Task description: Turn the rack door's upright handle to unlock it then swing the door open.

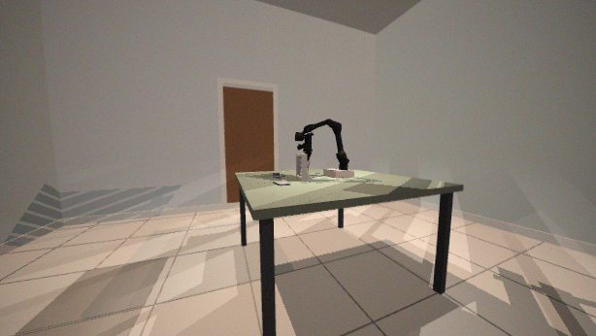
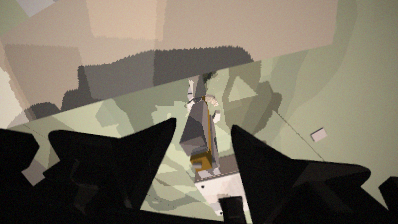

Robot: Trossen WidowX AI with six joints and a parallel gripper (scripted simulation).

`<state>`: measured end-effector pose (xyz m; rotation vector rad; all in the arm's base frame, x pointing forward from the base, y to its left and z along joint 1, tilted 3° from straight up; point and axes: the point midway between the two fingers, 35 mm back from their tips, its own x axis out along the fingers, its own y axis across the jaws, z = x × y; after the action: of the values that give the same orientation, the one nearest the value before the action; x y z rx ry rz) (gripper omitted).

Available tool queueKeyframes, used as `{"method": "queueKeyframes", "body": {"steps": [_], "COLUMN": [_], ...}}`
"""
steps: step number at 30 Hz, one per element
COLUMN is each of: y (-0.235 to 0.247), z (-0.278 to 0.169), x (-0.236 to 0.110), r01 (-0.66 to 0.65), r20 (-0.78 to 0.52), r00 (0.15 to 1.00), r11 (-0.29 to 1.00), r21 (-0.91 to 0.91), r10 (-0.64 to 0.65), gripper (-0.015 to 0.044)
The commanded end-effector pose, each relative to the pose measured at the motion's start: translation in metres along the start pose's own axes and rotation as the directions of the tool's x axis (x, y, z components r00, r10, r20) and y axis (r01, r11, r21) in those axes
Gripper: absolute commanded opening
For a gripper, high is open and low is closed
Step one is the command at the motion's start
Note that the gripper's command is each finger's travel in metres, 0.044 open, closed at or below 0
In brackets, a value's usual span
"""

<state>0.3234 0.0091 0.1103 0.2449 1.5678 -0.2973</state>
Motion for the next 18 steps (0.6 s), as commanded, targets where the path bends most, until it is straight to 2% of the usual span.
{"method": "queueKeyframes", "body": {"steps": [1,9,18], "y": [0.0005,0.0005,0.0005], "z": [-0.0002,-0.0002,-0.0003], "x": [0.0005,0.0005,0.0005], "r01": [-0.003,-0.003,-0.002], "r20": [-0.001,-0.001,-0.001], "r00": [1.0,1.0,1.0], "r11": [0.984,0.838,0.521], "r21": [-0.179,-0.545,-0.853], "r10": [0.002,0.002,0.002], "gripper": [0.0284,0.0284,0.0284]}}
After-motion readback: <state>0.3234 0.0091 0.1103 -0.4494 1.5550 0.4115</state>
